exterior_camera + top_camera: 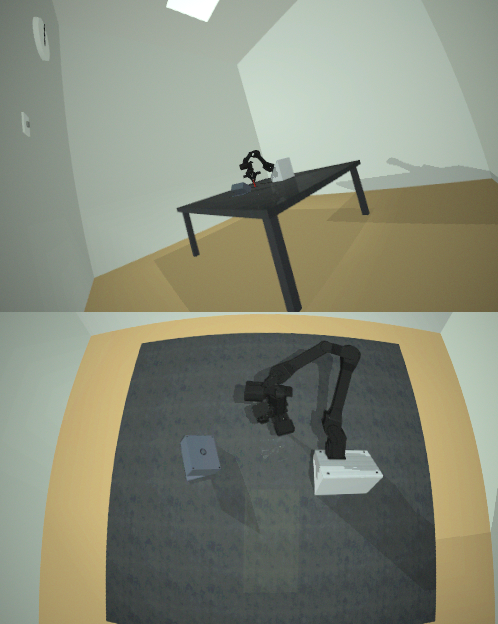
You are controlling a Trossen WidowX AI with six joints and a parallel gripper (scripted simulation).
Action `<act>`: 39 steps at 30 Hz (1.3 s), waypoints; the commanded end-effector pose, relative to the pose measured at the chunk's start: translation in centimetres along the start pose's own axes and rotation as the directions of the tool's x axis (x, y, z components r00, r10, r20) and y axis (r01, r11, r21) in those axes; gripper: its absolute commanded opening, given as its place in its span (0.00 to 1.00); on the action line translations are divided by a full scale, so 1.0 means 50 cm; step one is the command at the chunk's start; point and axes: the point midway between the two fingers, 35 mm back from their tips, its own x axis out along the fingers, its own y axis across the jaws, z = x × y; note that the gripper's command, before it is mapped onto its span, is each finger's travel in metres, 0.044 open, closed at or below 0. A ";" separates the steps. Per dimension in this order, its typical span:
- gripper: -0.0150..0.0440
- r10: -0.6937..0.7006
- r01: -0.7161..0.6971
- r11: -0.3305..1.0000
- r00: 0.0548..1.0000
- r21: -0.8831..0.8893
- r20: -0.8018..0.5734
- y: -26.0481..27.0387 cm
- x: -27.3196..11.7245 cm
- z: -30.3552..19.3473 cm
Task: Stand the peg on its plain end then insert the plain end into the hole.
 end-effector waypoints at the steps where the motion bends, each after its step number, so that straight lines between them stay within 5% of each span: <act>1: 0.25 0.002 -0.002 1.000 1.000 0.004 0.004 0.000 -0.013 0.004; 23: 0.25 -0.002 0.002 1.000 1.000 -0.002 -0.001 0.005 -0.152 0.009; 39: 0.25 0.003 0.002 0.998 0.997 -0.068 0.081 0.019 -0.157 0.062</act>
